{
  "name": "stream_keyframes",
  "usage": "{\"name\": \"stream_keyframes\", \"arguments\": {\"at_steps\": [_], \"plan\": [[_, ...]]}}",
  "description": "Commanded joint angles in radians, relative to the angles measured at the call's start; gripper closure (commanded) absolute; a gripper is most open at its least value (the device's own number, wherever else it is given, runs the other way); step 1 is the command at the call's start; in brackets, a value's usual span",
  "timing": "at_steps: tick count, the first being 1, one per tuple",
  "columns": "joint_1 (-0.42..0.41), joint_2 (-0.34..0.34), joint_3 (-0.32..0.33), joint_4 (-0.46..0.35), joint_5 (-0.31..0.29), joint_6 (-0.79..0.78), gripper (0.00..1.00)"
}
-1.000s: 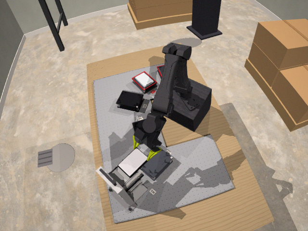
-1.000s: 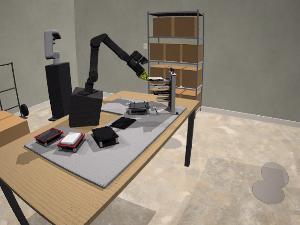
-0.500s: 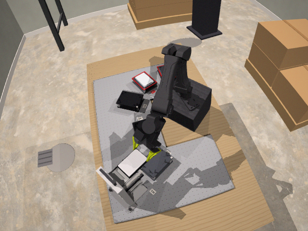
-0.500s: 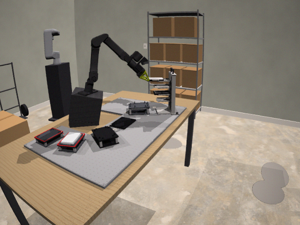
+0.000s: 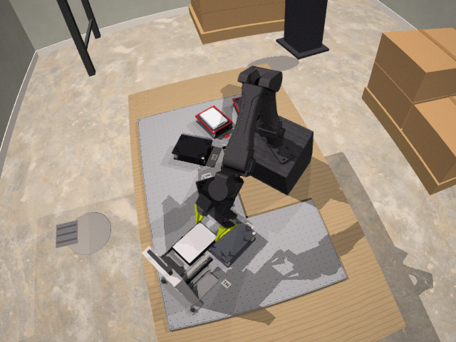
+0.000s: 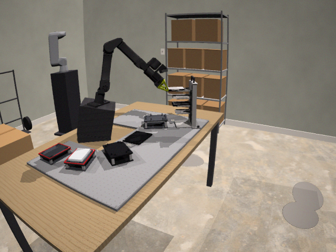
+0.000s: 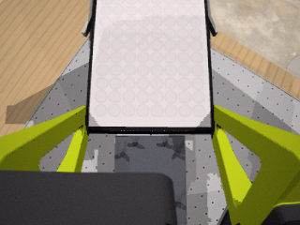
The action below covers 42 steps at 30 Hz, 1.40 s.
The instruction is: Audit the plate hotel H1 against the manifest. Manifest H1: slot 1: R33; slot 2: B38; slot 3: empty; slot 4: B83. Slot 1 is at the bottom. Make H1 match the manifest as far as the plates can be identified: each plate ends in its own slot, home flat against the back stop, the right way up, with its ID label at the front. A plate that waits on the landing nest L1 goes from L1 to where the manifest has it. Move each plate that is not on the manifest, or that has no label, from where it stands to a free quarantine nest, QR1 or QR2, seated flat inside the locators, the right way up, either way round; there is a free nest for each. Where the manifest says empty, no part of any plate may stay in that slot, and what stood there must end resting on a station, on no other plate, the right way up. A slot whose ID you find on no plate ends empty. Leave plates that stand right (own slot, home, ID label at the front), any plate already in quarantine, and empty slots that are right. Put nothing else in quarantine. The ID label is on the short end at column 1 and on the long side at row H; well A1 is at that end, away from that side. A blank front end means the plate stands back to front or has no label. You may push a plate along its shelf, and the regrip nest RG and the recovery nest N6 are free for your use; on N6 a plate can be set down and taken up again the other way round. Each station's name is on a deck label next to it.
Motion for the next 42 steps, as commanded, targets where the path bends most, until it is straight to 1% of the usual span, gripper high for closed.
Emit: {"name": "stream_keyframes", "arguments": {"at_steps": [1, 8, 11, 22, 26, 27, 28, 29, 42], "plan": [[-0.013, 0.016, 0.034, 0.011, -0.004, -0.007, 0.14], [-0.013, 0.031, 0.045, 0.003, -0.006, -0.008, 0.14], [-0.018, 0.039, 0.05, 0.016, -0.01, -0.01, 0.14], [-0.024, 0.067, 0.069, 0.019, -0.016, -0.012, 0.14], [-0.021, 0.071, 0.063, 0.012, -0.015, -0.011, 0.14], [-0.015, 0.053, 0.05, 0.025, -0.011, -0.009, 0.14], [-0.022, 0.073, 0.049, 0.025, -0.016, -0.011, 0.0], [-0.015, 0.055, 0.048, 0.029, -0.011, -0.009, 0.0], [-0.015, 0.055, 0.048, 0.029, -0.011, -0.009, 0.0]]}}
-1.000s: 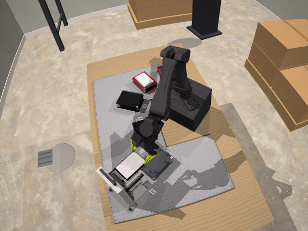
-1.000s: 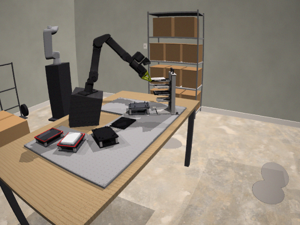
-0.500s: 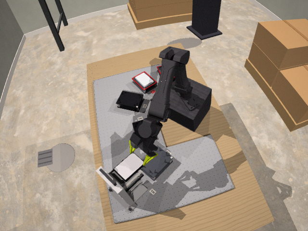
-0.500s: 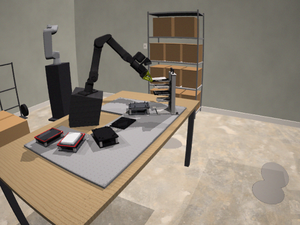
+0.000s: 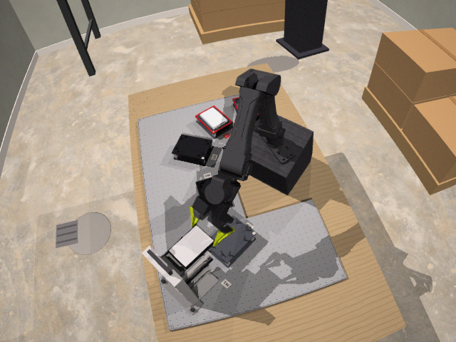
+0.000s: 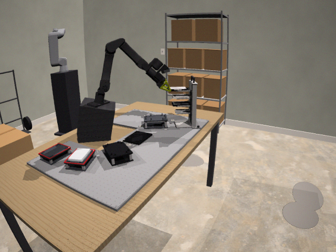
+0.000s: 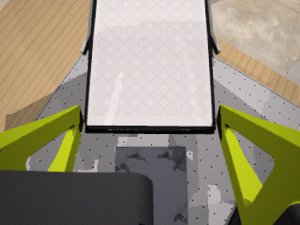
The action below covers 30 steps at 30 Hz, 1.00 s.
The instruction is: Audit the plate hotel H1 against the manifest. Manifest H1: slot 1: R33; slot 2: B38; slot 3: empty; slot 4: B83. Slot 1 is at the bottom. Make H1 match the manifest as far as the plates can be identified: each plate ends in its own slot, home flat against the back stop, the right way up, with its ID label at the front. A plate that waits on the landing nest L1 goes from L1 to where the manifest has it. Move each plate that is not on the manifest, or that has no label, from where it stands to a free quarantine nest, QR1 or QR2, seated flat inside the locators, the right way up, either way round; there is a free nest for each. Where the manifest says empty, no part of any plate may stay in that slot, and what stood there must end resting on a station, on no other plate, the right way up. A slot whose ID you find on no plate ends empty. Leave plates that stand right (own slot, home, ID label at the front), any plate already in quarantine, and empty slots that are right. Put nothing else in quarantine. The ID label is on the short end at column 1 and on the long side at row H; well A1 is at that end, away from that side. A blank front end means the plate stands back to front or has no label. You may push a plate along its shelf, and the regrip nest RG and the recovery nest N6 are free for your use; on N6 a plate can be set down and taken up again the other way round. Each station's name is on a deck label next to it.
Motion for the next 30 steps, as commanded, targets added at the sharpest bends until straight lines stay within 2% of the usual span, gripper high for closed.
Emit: {"name": "stream_keyframes", "arguments": {"at_steps": [1, 3, 4, 5, 6, 30], "plan": [[-0.002, 0.002, 0.005, 0.002, -0.002, -0.001, 0.0], [-0.002, 0.002, 0.005, 0.002, -0.002, -0.001, 0.0], [0.0, -0.034, 0.031, -0.034, 0.0, 0.0, 0.0], [0.006, -0.039, -0.01, -0.033, 0.004, 0.002, 0.0], [0.013, -0.045, -0.025, -0.032, 0.008, 0.005, 0.0], [0.051, -0.168, -0.166, -0.008, 0.04, 0.028, 0.0]]}}
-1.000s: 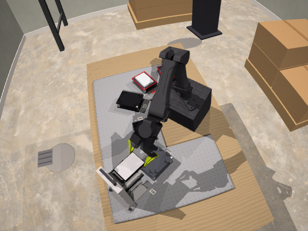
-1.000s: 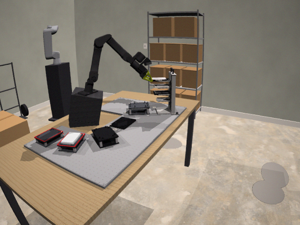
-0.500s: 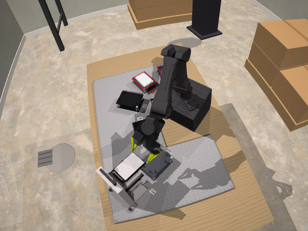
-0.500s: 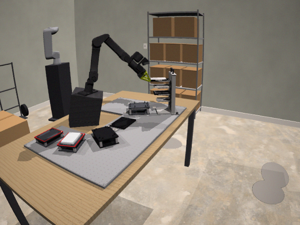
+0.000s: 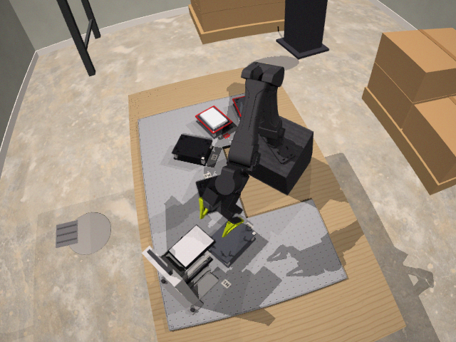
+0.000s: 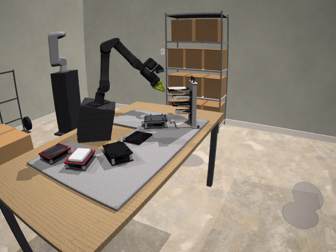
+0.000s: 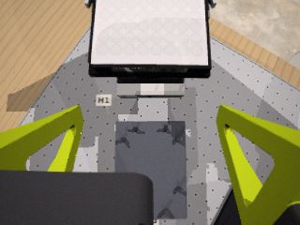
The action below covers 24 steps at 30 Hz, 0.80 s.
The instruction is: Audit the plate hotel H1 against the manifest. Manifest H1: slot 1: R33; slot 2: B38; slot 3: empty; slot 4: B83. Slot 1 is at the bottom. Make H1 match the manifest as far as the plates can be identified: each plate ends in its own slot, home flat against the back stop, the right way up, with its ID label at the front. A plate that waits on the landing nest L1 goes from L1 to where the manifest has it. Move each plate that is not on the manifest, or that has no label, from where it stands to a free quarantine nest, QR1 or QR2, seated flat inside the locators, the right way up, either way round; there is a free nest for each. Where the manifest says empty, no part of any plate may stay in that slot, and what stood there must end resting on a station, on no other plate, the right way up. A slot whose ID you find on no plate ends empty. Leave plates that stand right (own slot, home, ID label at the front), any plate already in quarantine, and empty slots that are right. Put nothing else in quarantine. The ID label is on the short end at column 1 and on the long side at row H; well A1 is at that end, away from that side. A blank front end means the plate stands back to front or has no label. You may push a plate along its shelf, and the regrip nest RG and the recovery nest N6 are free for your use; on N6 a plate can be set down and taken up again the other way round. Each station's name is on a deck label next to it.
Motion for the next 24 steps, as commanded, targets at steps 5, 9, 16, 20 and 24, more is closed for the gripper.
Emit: {"name": "stream_keyframes", "arguments": {"at_steps": [5, 9, 16, 20, 24], "plan": [[0.02, -0.052, -0.042, 0.002, 0.02, 0.011, 0.0], [0.028, -0.075, -0.065, -0.003, 0.027, 0.016, 0.0], [0.043, -0.116, -0.106, -0.013, 0.04, 0.025, 0.0], [0.048, -0.128, -0.118, -0.014, 0.044, 0.027, 0.0], [0.057, -0.152, -0.14, -0.018, 0.052, 0.032, 0.0]]}}
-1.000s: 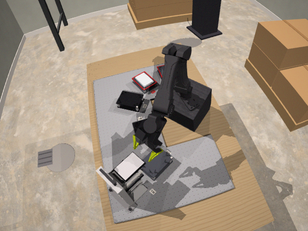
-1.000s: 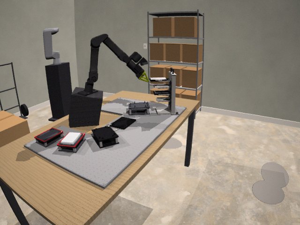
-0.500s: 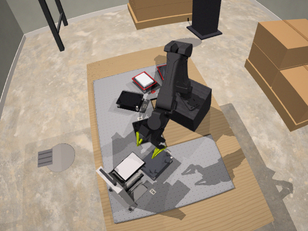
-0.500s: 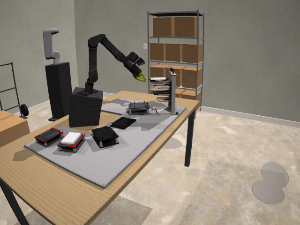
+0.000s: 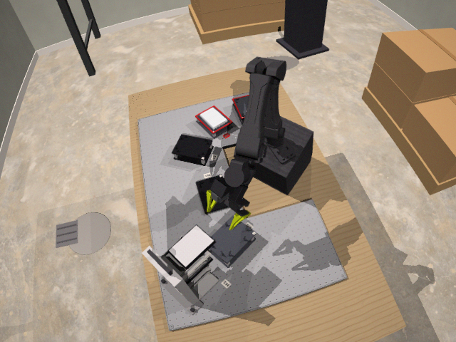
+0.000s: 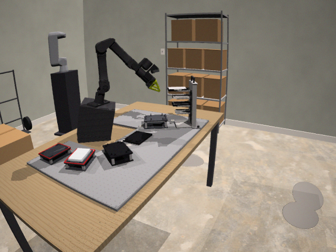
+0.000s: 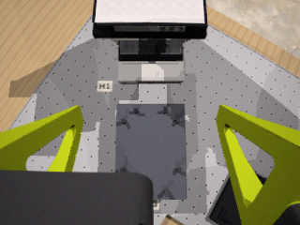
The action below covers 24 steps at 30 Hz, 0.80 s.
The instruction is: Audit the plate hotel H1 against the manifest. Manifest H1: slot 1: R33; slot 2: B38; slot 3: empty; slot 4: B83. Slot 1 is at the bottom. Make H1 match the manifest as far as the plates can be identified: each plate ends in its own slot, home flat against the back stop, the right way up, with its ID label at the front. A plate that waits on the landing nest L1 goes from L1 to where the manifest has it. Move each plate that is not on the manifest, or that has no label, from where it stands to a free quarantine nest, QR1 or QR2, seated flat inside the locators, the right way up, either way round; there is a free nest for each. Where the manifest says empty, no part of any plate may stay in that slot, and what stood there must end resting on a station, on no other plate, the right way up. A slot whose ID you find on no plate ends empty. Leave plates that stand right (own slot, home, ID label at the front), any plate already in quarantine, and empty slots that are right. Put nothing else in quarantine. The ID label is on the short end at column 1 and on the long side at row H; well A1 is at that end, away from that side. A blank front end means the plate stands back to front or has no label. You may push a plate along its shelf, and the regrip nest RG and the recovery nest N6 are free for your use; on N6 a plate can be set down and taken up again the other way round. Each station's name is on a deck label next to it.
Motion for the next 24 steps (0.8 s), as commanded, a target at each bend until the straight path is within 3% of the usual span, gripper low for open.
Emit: {"name": "stream_keyframes", "arguments": {"at_steps": [1, 7, 8, 24], "plan": [[0.018, -0.041, -0.029, -0.017, 0.018, 0.01, 0.0], [0.033, -0.078, -0.061, -0.024, 0.031, 0.019, 0.0], [0.034, -0.074, -0.072, 0.017, 0.032, 0.019, 1.0], [0.024, -0.055, -0.054, 0.008, 0.026, 0.014, 1.0]]}}
